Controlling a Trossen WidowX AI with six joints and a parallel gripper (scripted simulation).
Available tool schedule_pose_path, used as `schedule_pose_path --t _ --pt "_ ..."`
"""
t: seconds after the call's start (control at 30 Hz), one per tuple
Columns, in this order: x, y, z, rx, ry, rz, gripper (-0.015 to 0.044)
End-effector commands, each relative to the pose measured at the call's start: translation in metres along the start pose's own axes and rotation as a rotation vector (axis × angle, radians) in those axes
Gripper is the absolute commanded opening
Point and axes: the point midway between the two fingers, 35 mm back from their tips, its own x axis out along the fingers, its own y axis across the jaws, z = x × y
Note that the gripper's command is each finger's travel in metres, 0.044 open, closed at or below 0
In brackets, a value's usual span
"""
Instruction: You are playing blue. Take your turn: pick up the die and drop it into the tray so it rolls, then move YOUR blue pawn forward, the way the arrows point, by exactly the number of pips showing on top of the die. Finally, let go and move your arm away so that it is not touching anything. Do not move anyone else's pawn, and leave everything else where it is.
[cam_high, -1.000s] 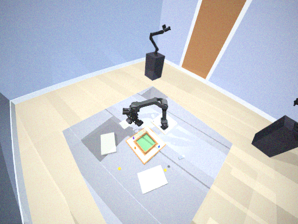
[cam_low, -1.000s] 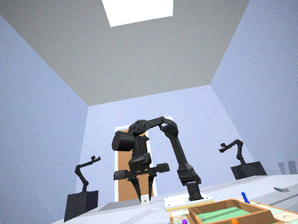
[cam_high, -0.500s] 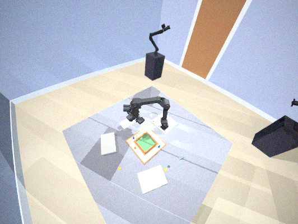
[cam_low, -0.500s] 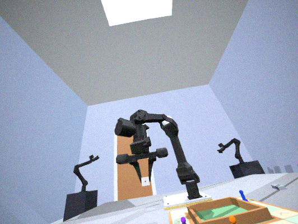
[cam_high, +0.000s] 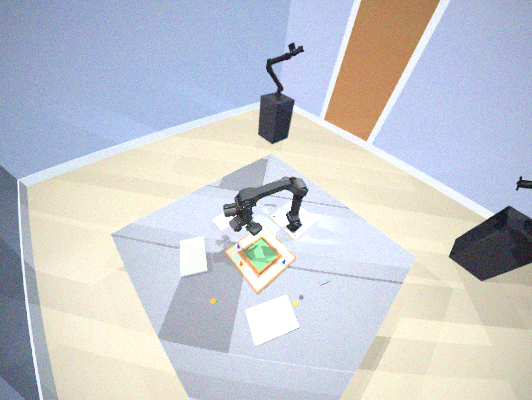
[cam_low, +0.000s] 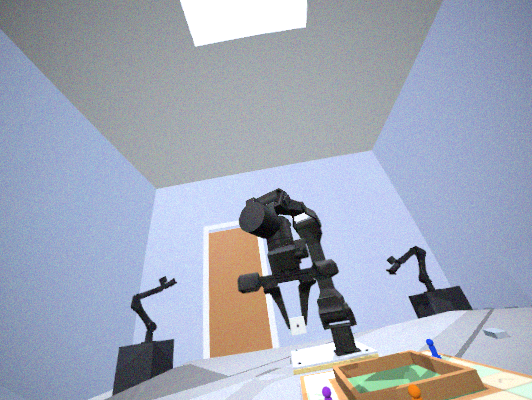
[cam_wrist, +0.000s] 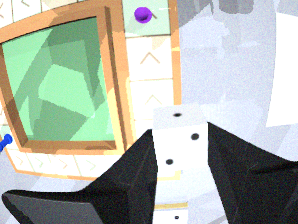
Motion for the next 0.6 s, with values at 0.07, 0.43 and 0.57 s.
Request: schedule_pose_path --t 0.07,0.43,0.57 --pt "0.004 0.031 0.008 0.014 -0.007 -0.005 0.0" --pt "0.015 0.085 0.014 0.033 -0.008 0.0 0.0" --pt "0.019 0.105 0.013 0.04 -0.009 0.002 0.0"
